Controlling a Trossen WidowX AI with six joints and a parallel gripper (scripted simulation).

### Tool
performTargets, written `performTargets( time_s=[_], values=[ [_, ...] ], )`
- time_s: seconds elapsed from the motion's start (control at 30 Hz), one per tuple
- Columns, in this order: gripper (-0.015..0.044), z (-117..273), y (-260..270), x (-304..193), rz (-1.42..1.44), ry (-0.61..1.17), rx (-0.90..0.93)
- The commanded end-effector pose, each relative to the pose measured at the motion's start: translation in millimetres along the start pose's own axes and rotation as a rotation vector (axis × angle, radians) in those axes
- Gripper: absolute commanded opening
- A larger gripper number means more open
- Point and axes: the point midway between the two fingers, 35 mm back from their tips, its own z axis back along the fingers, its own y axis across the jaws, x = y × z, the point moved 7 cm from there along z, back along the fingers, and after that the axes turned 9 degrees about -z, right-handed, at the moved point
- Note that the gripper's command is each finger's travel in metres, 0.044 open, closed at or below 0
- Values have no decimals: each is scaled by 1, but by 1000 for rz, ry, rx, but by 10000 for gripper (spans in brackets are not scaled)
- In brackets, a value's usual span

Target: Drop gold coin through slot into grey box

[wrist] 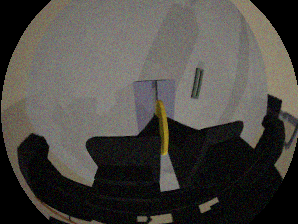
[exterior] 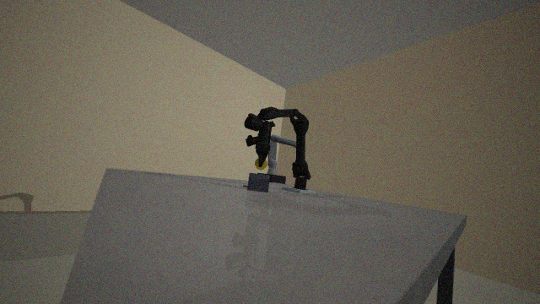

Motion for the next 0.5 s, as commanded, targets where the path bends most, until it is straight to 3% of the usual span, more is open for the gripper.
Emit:
performTargets(
  time_s=[0.0, 0.47],
  values=[
    [0, -3, -2, -2, 4, 5, -5],
    [0, -6, -2, -2, 4, 5, -5]
  ],
)
